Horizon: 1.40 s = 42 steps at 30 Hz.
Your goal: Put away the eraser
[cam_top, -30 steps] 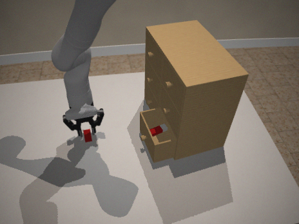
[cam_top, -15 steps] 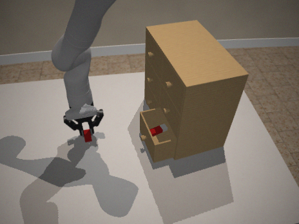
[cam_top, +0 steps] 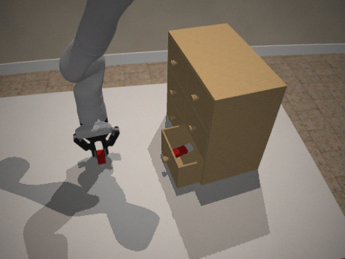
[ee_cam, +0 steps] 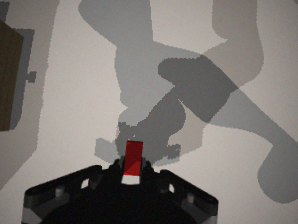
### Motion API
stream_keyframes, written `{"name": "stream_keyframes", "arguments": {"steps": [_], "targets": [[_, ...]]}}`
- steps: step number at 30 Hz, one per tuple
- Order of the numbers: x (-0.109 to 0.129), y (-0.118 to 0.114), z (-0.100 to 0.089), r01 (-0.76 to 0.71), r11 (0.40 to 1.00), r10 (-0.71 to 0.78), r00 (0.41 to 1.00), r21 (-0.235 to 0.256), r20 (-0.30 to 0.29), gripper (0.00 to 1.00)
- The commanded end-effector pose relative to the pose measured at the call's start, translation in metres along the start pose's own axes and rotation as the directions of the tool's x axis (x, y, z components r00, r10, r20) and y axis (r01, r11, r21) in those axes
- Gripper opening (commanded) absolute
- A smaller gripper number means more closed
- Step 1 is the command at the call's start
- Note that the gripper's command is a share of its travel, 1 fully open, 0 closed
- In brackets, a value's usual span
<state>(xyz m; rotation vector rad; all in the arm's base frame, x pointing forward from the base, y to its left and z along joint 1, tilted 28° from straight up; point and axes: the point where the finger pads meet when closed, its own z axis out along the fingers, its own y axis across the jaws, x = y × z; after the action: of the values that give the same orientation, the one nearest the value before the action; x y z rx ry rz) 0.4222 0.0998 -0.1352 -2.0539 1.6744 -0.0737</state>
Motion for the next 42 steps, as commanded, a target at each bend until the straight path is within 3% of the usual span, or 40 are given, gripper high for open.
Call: {"name": "stream_keyframes", "arguments": {"steps": [1,9,17,21,42], "targets": [[0.000,0.000,0.000,0.000,1.000,0.000,1.000,0.001,-0.001,0.19],[0.000,0.000,-0.018,0.000,1.000,0.000,1.000,0.001,-0.001,0.19],[0.000,0.000,-0.079,0.000,1.000,0.000,1.000,0.001,-0.001,0.19],[0.000,0.000,-0.096,0.000,1.000,0.000,1.000,0.001,-0.001,0.19],[0.001,-0.001,-0.100,0.012,1.000,-0.012,1.000,0.001,0.000,0.19]]}}
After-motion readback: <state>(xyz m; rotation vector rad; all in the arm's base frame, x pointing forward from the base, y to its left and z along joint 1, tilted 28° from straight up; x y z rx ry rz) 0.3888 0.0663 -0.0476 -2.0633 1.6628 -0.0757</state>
